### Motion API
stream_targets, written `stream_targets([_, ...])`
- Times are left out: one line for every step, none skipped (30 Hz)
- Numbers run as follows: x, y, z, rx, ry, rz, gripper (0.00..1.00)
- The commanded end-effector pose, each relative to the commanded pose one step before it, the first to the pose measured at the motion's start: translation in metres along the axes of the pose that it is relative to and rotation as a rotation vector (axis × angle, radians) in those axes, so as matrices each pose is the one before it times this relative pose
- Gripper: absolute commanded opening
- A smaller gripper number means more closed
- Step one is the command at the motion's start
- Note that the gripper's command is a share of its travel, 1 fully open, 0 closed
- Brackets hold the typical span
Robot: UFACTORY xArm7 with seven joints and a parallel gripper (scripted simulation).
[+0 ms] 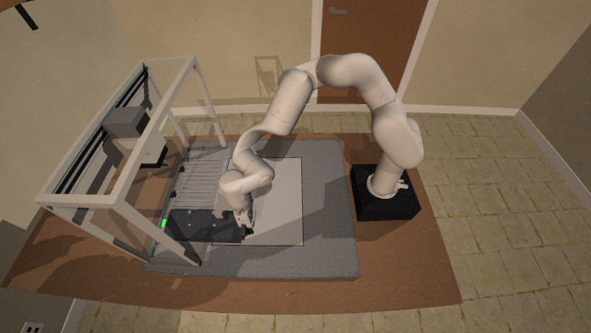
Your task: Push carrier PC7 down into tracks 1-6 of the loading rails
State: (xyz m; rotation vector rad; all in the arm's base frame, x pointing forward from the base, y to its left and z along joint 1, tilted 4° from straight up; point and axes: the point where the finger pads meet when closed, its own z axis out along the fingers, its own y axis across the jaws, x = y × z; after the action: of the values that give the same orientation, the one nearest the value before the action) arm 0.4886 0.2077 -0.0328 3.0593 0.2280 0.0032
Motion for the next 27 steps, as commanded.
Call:
stream_targets([0.00146,-0.00061,-0.00980,0.00135,0.00414,-0.00015,0.82])
stream_targets([0.00000,0.00000,-0.00167,0.00000,0.00000,0.00000,0.82])
stream_targets([0.00000,0.00000,-0.00167,0.00000,0.00000,0.00000,0.82])
stream_targets([0.00000,0.00000,-0.00167,0.00000,0.00000,0.00000,0.82])
stream_targets([0.00000,0.00000,-0.00167,0.00000,0.00000,0.00000,0.82])
stream_targets([0.00000,0.00000,-0.00167,0.00000,0.00000,0.00000,0.82])
stream_targets([0.00000,0.00000,-0.00167,0.00000,0.00000,0.00000,0.82])
stream_targets([0.00000,0.00000,-0.00167,0.00000,0.00000,0.00000,0.82])
stream_targets([0.00000,0.00000,-0.00167,0.00000,0.00000,0.00000,0.82])
stream_targets([0.00000,0.00000,-0.00167,0.00000,0.00000,0.00000,0.82])
stream_targets([0.00000,0.00000,-0.00167,0.00000,0.00000,0.00000,0.82])
stream_targets([0.00000,0.00000,-0.00167,0.00000,0.00000,0.00000,0.82])
stream_targets([0.00000,0.00000,0.00000,0.00000,0.00000,0.00000,0.82])
stream_targets([0.00000,0.00000,0.00000,0.00000,0.00000,0.00000,0.82])
stream_targets([0.00000,0.00000,-0.00167,0.00000,0.00000,0.00000,0.82])
stream_targets([0.00000,0.00000,-0.00167,0.00000,0.00000,0.00000,0.82])
stream_targets([0.00000,0.00000,-0.00167,0.00000,0.00000,0.00000,0.82])
stream_targets([0.00000,0.00000,-0.00167,0.00000,0.00000,0.00000,0.82])
stream_targets([0.00000,0.00000,-0.00167,0.00000,0.00000,0.00000,0.82])
stream_targets([0.00000,0.00000,-0.00167,0.00000,0.00000,0.00000,0.82])
stream_targets([0.00000,0.00000,-0.00167,0.00000,0.00000,0.00000,0.82])
stream_targets([0.00000,0.00000,-0.00167,0.00000,0.00000,0.00000,0.82])
stream_targets([0.00000,0.00000,-0.00167,0.00000,0.00000,0.00000,0.82])
stream_targets([0.00000,0.00000,-0.00167,0.00000,0.00000,0.00000,0.82])
stream_targets([0.00000,0.00000,-0.00167,0.00000,0.00000,0.00000,0.82])
stream_targets([0.00000,0.00000,-0.00167,0.00000,0.00000,0.00000,0.82])
stream_targets([0.00000,0.00000,-0.00167,0.00000,0.00000,0.00000,0.82])
